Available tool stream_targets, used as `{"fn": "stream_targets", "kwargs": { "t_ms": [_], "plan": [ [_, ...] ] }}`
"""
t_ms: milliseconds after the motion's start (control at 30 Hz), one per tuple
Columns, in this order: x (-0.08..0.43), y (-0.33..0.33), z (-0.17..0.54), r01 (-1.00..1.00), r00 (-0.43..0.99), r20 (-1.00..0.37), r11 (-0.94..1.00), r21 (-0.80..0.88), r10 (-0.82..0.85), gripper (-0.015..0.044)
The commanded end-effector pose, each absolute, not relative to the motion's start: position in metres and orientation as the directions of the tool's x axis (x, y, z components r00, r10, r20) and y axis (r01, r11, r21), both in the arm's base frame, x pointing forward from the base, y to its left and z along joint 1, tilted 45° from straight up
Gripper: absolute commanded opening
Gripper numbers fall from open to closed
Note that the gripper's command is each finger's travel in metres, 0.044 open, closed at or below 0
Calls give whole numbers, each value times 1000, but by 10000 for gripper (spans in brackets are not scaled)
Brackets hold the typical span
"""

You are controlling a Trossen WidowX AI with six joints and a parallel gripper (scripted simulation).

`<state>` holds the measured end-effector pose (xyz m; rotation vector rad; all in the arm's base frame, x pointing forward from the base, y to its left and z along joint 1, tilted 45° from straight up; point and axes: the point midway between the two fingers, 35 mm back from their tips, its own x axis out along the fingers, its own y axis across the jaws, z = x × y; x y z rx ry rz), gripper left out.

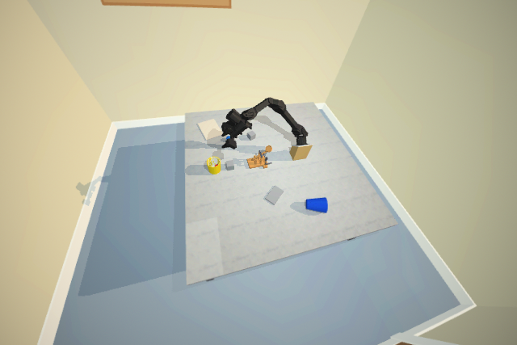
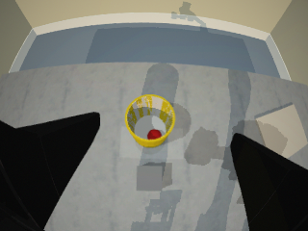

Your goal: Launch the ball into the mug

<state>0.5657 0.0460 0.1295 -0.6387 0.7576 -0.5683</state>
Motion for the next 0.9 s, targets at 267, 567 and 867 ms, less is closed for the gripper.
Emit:
{"fn": "stream_targets", "kwargs": {
  "t_ms": [267,567,867],
  "plan": [
    [567,46,132,244,603,-439,678,-693,-666,440],
    [566,46,130,237,599,-440,673,-700,-669,440],
    [566,46,130,237,599,-440,673,-700,-669,440]
  ]
}}
